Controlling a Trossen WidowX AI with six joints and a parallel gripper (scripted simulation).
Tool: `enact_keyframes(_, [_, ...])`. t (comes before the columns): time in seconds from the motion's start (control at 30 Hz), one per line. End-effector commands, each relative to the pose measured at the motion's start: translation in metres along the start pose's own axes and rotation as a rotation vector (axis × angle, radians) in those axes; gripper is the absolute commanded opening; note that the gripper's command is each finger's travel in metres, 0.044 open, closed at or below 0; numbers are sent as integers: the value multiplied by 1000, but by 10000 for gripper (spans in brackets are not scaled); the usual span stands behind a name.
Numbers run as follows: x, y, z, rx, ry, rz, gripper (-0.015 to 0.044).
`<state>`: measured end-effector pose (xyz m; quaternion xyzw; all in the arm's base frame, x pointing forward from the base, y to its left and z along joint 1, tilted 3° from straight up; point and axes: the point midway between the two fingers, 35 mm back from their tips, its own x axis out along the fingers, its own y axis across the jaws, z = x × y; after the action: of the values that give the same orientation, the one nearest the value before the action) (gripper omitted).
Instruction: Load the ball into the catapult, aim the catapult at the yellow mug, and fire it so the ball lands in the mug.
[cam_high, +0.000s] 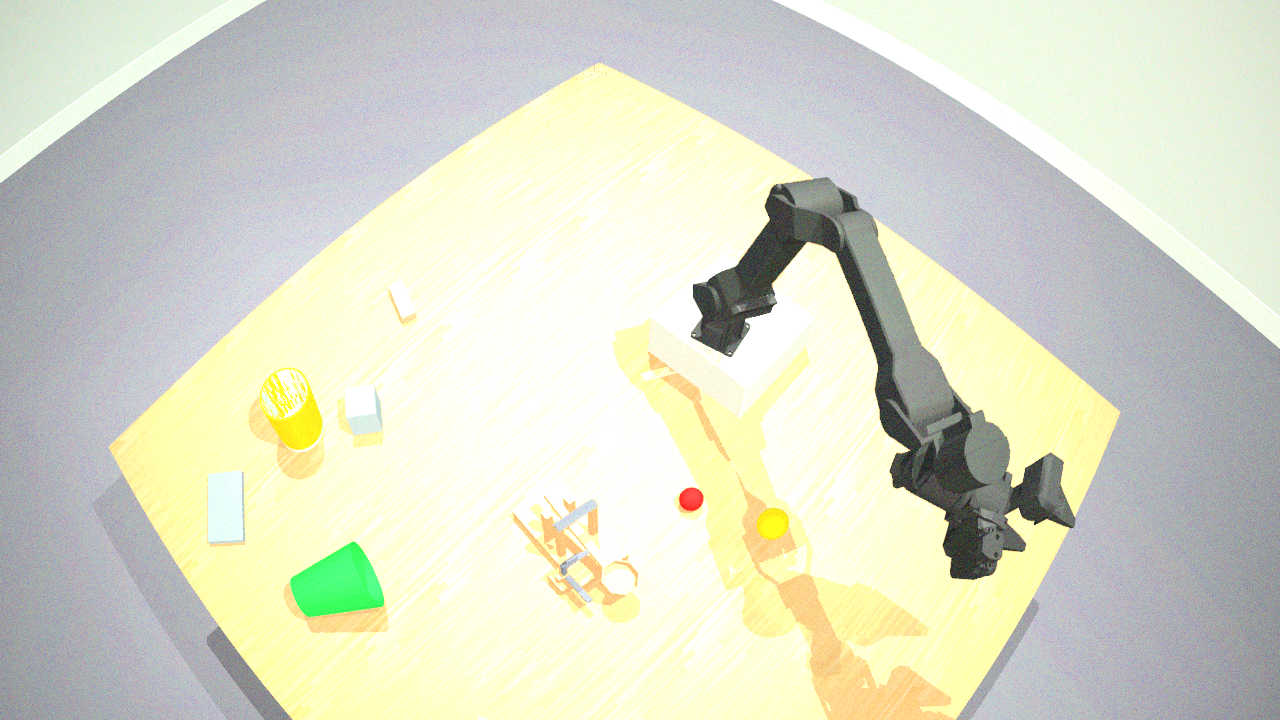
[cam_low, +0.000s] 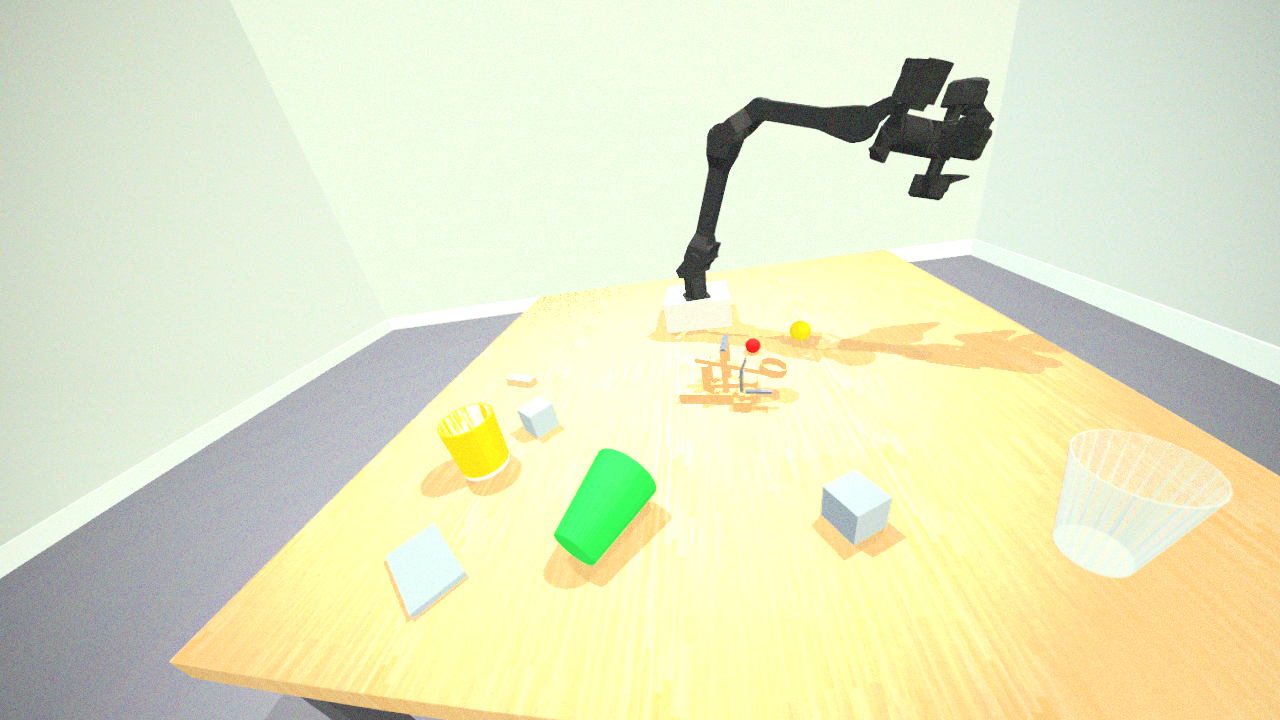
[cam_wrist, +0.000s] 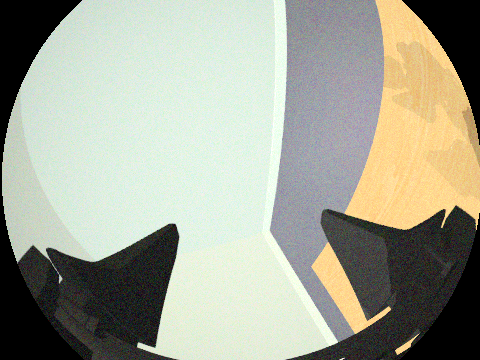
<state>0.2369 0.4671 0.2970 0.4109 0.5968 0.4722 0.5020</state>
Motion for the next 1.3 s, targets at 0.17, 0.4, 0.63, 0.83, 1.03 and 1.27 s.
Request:
enact_keyframes(0.17, [-47, -46, 59, 206, -200, -106, 440])
enact_keyframes(0.4, [-91, -82, 98, 363, -366, -188, 440])
enact_keyframes(0.63, [-142, -120, 126, 525, -530, -267, 440])
enact_keyframes(0.83, [-189, -153, 141, 668, -666, -332, 440])
enact_keyframes(1.03, [-238, -185, 147, 814, -797, -396, 440])
enact_keyframes(1.27, [-294, -220, 143, 975, -934, -472, 440])
